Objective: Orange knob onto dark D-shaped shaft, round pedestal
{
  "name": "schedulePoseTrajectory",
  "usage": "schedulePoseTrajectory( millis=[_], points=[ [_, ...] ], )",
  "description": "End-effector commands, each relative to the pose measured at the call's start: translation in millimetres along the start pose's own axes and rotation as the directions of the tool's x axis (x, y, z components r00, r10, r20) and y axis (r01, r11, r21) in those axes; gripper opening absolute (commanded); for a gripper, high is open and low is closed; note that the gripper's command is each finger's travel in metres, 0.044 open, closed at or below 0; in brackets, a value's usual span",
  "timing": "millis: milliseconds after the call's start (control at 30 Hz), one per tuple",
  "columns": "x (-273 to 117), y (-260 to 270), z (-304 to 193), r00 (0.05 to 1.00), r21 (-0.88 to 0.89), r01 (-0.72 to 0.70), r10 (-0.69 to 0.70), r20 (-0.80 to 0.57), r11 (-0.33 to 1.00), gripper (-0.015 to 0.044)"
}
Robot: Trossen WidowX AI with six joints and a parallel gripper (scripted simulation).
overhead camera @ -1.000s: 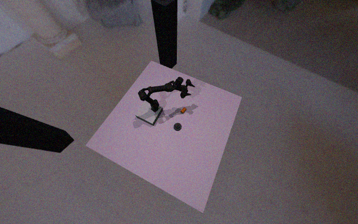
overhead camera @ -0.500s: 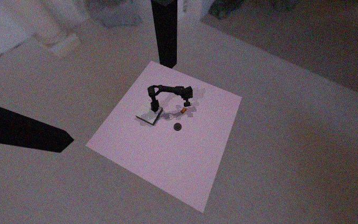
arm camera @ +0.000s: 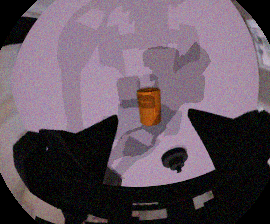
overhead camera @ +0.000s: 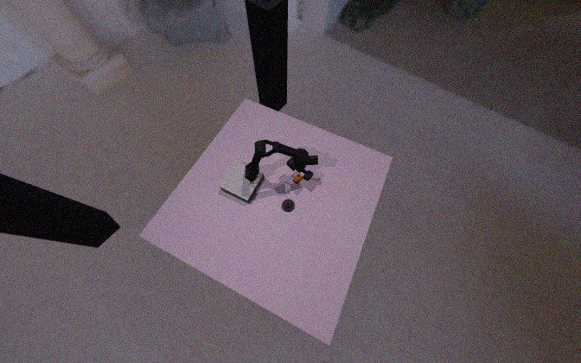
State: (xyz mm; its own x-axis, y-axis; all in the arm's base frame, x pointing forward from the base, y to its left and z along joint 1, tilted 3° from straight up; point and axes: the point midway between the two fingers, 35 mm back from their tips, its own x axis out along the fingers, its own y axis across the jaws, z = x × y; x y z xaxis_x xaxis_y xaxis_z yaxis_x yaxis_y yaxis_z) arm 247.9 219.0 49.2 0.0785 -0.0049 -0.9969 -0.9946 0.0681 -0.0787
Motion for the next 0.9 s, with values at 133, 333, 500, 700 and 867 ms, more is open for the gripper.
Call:
schedulePoseTrajectory(
  millis=[133,333,500,700,867],
  points=[
    [20,-1,6,1.000,-0.029,-0.006,0.006,0.008,1.000,0.0440],
    [24,-1,6,1.000,-0.029,-0.006,0.006,0.008,1.000,0.0440],
    [32,-1,6,1.000,-0.029,-0.006,0.006,0.008,1.000,0.0440],
    [42,-1,6,1.000,-0.029,-0.006,0.006,0.008,1.000,0.0440],
    [50,0,6,1.000,-0.029,-0.006,0.006,0.008,1.000,0.0440]
  ],
)
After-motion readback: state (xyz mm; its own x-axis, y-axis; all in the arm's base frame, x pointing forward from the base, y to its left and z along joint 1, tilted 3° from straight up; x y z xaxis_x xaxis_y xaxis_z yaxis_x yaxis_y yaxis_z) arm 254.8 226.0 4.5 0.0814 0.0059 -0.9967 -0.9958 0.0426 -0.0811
